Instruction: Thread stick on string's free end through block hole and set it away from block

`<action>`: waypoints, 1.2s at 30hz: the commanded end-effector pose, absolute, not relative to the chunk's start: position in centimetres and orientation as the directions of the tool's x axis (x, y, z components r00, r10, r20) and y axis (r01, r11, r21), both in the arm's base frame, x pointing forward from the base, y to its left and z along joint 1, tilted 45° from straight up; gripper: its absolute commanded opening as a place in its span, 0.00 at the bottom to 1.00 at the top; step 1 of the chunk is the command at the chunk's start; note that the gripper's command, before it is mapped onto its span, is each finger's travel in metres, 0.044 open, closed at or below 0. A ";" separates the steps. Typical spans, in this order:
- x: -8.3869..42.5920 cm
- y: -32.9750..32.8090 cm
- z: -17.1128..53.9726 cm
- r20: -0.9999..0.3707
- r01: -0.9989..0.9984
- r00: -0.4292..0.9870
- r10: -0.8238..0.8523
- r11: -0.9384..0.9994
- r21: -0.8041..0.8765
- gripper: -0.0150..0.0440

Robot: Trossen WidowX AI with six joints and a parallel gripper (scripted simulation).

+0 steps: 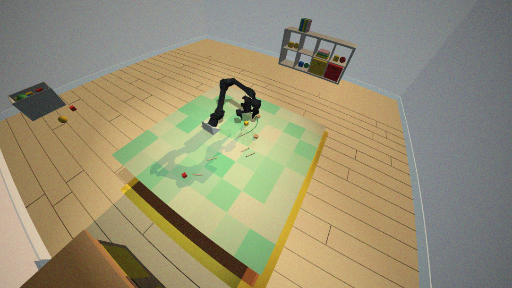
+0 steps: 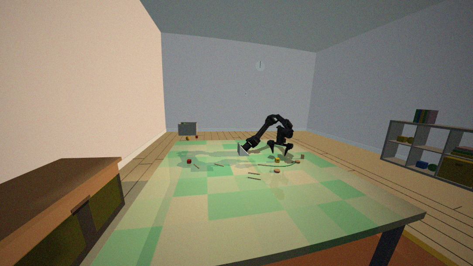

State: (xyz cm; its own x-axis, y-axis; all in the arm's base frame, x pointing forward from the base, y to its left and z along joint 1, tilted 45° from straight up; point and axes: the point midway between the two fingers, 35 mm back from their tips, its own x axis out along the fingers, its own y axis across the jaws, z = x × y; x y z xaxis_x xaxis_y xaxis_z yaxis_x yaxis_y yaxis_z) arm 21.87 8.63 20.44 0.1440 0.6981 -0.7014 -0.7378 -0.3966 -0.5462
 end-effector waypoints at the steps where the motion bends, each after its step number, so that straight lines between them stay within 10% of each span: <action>1: 21.7 8.6 20.5 -0.705 -0.731 0.144 0.695 -0.405 -0.549 1.00; 11: 21.8 8.7 20.5 -0.705 -0.731 0.144 0.695 -0.405 -0.549 0.66; 21: 21.8 8.7 20.5 -0.702 -0.734 0.143 0.698 -0.401 -0.549 0.66; 30: 21.8 8.7 20.5 -0.702 -0.734 0.143 0.698 -0.401 -0.549 0.26; 36: 21.8 8.7 20.5 -0.702 -0.734 0.143 0.698 -0.401 -0.549 0.25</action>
State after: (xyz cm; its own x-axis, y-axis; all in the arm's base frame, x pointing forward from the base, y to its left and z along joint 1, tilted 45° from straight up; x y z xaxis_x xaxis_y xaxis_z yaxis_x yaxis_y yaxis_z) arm 21.83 8.70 20.49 0.1434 0.6979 -0.7017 -0.7335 -0.4010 -0.5488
